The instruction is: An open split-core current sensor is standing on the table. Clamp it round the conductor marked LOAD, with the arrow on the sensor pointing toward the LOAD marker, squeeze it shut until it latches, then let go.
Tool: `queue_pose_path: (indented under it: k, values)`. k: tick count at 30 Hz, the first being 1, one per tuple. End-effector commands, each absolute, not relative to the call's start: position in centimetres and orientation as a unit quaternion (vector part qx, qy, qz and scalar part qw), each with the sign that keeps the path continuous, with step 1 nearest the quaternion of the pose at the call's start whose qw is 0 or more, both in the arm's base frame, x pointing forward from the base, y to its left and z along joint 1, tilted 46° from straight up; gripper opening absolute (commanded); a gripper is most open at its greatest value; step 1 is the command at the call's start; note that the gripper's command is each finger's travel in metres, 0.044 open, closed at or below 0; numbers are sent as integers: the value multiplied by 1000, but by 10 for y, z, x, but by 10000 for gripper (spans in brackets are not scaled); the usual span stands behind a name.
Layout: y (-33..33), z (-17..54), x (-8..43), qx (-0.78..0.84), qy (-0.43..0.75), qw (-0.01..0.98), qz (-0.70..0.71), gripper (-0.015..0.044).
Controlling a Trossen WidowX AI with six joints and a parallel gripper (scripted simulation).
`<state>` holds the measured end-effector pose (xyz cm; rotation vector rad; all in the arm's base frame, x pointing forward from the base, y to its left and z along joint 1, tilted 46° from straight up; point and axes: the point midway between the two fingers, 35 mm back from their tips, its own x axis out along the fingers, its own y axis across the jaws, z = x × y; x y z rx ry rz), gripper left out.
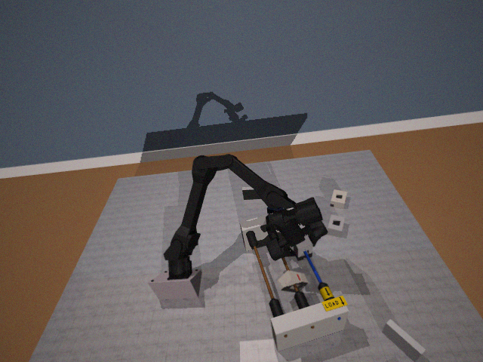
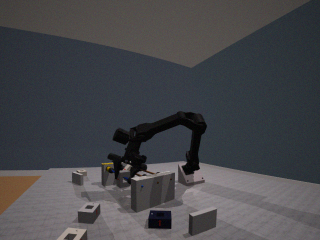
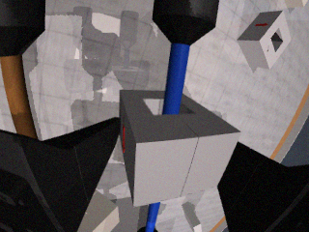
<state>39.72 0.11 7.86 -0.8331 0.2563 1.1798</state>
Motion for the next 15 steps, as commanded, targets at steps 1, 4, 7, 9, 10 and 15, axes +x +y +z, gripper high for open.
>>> queue_pose_path:
  k: [1,4,7,9,10,15]
  values:
    - [1,79,397,-380,117,743,538,249]
    - [1,79,397,-380,117,743,538,229]
    - [1,79,397,-380,117,743,538,209]
    - [1,79,397,-380,117,743,538,196]
    - [1,79,397,-380,117,743,538,189]
    - [1,79,397,-380,117,743,538,156]
